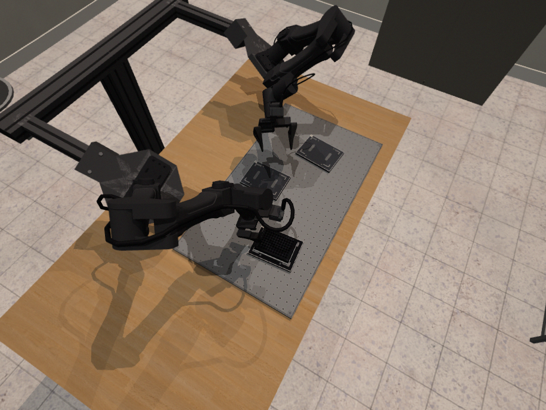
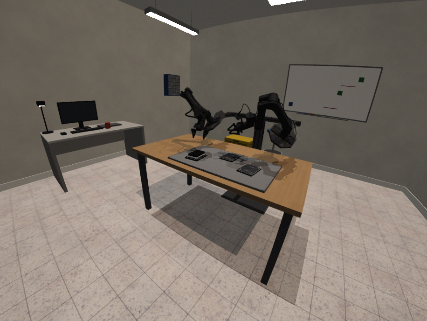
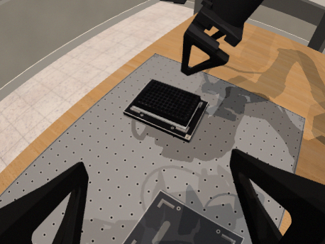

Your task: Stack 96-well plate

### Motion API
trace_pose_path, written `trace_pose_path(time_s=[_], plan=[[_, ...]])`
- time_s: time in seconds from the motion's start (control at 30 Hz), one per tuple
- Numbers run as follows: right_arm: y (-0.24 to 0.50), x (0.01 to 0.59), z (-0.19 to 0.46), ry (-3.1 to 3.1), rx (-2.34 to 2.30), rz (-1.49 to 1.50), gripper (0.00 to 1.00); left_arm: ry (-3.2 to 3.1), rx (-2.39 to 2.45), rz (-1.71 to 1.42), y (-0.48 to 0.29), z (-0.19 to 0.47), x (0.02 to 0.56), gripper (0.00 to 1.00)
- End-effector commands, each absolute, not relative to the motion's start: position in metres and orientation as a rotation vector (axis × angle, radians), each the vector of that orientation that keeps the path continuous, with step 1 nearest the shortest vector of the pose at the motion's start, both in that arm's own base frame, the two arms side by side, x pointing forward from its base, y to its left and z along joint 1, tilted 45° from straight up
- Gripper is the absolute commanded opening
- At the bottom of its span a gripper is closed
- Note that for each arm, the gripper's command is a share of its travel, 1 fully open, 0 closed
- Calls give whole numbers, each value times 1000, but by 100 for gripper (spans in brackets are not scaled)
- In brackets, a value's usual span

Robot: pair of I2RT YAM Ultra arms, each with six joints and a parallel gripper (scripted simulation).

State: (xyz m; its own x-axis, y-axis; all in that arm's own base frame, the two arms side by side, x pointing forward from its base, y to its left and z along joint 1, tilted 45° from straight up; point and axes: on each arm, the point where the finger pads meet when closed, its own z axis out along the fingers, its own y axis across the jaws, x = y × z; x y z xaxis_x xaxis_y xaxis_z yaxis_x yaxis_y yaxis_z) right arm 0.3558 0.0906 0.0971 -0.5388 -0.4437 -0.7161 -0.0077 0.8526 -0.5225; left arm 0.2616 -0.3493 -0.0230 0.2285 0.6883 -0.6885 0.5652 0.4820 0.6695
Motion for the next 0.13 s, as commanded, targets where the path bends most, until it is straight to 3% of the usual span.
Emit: trace_pose_path(time_s=[0.0,0.1], plan=[[96,356,102,2059,-336,-565,100,1421,1203,104,-350,-27,255,100],[96,356,102,2059,-336,-565,100,1421,1203,104,-350,-27,255,100]])
